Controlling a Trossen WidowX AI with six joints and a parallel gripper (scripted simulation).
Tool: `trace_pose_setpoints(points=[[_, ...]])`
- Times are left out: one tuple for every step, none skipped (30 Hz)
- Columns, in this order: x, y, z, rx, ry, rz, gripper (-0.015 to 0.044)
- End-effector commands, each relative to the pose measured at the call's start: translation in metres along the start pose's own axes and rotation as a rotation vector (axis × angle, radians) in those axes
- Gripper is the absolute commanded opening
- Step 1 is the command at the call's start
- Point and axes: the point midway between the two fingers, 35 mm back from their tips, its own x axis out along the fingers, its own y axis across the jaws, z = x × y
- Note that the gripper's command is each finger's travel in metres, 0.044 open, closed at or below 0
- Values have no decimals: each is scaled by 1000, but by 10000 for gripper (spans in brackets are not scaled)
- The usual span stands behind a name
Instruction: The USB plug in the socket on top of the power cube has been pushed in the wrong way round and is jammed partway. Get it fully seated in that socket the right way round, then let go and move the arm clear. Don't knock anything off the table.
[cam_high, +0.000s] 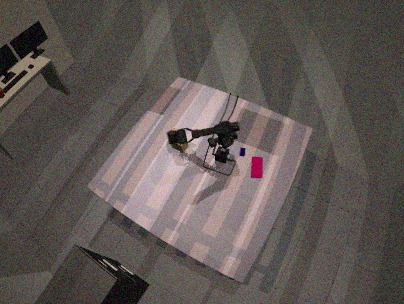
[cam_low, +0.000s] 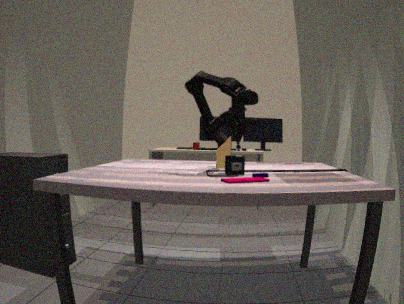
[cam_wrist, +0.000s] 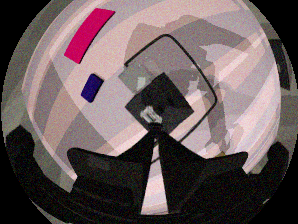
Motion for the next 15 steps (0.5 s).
trace_pose_setpoints(points=[[1, 0, 0, -96, 1, 0, 0], [1, 0, 0, -122, 1, 0, 0], [1, 0, 0, -149, 1, 0, 0], [1, 0, 0, -175, 1, 0, 0], [1, 0, 0, -201, 1, 0, 0], [1, 0, 0, -227, 1, 0, 0], [1, 0, 0, -253, 1, 0, 0], [1, 0, 0, -279, 1, 0, 0], [1, 0, 0, -306, 1, 0, 0], [1, 0, 0, -332, 1, 0, 0], [1, 0, 0, -358, 1, 0, 0], [1, 0, 0, -384, 1, 0, 0], [1, 0, 0, -410, 1, 0, 0], [1, 0, 0, -436, 1, 0, 0], [1, 0, 0, -463, 1, 0, 0]])
